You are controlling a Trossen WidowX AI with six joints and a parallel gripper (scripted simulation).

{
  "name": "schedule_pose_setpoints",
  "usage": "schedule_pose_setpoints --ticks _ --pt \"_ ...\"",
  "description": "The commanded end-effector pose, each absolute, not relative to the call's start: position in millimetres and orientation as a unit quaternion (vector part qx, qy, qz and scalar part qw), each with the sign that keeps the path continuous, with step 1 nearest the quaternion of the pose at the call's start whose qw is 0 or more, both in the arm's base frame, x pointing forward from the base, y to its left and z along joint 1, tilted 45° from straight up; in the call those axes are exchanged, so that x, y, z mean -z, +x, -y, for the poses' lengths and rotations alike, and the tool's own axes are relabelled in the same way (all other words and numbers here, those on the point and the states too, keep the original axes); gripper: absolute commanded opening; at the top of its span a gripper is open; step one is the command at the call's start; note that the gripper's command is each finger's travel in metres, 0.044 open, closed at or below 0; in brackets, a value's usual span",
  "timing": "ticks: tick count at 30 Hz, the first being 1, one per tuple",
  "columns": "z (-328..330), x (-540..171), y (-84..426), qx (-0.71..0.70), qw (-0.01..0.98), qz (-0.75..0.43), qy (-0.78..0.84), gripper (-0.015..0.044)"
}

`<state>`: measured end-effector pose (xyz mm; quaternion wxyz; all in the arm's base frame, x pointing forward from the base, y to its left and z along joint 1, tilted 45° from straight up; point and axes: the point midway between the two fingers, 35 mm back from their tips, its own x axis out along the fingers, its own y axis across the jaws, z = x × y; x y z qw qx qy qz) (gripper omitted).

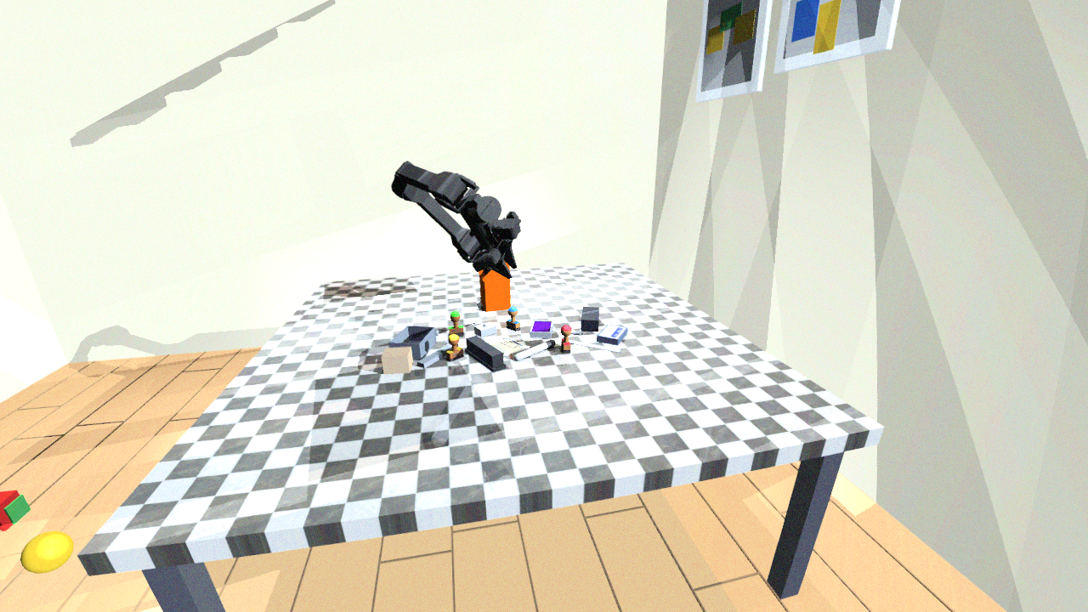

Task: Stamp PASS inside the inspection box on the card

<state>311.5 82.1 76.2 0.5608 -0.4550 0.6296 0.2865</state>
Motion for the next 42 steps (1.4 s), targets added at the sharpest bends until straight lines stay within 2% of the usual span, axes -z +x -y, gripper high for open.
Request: schedule_pose_setpoints --ticks 1,12,42 --pt "-14 -87 283 -0.094 0.62 -0.667 -0.401 0.0229" --pt "86 -99 214 0.263 0.681 -0.625 -0.277 0.0229" --pt "103 -79 221 0.262 0.682 -0.626 -0.275 0.0229"
